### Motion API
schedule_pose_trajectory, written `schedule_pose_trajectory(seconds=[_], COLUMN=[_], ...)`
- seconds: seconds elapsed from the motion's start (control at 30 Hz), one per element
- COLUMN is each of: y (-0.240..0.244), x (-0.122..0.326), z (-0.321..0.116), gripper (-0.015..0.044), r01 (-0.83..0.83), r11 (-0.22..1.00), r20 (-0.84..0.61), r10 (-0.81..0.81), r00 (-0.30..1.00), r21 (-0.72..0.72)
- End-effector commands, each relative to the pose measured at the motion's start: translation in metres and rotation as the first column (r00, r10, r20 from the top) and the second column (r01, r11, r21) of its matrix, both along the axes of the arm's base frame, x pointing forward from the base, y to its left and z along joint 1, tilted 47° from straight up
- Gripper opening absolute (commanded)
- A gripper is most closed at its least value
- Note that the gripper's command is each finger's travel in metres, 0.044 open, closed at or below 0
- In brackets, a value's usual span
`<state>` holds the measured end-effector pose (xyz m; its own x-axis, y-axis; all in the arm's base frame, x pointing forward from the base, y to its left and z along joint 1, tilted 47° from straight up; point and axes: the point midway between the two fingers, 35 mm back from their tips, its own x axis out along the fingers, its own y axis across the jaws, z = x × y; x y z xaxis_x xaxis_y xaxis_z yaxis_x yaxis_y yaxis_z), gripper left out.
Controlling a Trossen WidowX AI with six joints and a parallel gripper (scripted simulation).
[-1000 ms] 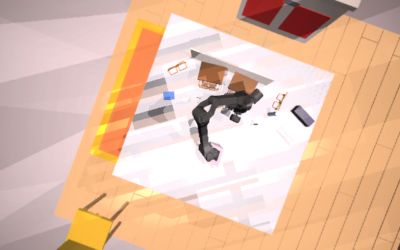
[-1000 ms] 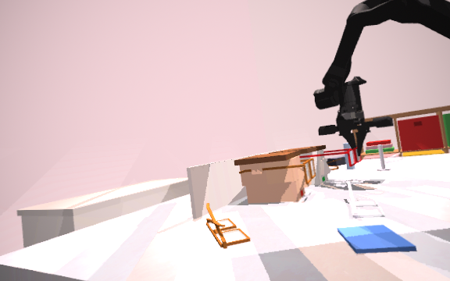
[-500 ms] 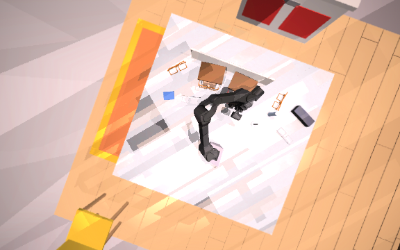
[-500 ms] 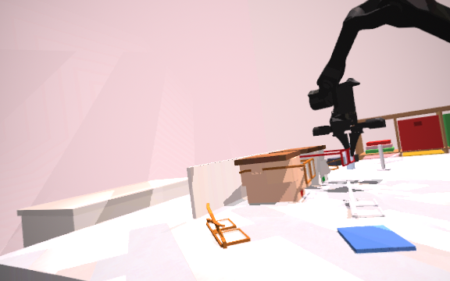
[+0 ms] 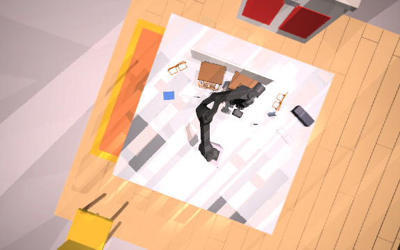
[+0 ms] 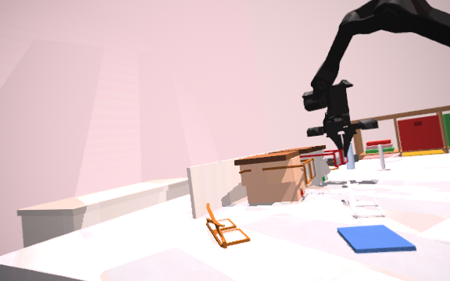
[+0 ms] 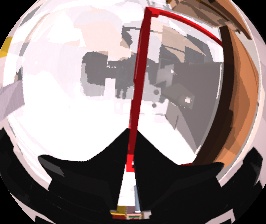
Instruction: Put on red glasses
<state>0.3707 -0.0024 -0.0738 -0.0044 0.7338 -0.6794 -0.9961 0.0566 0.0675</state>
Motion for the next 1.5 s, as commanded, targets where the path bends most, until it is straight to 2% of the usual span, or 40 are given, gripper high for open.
schedule_pose_trajectory(seconds=[0.0, 0.57, 1.47], y=[-0.001, -0.002, -0.001], x=[0.008, 0.027, 0.03], z=[-0.001, -0.002, -0.003], gripper=[0.0, 0.0, 0.0], r01=[0.004, 0.004, 0.004], r11=[1.0, 1.0, 1.0], r20=[0.0, 0.001, 0.002], r10=[-0.004, -0.004, -0.004], r00=[1.0, 1.0, 1.0], r21=[0.003, 0.003, 0.003])
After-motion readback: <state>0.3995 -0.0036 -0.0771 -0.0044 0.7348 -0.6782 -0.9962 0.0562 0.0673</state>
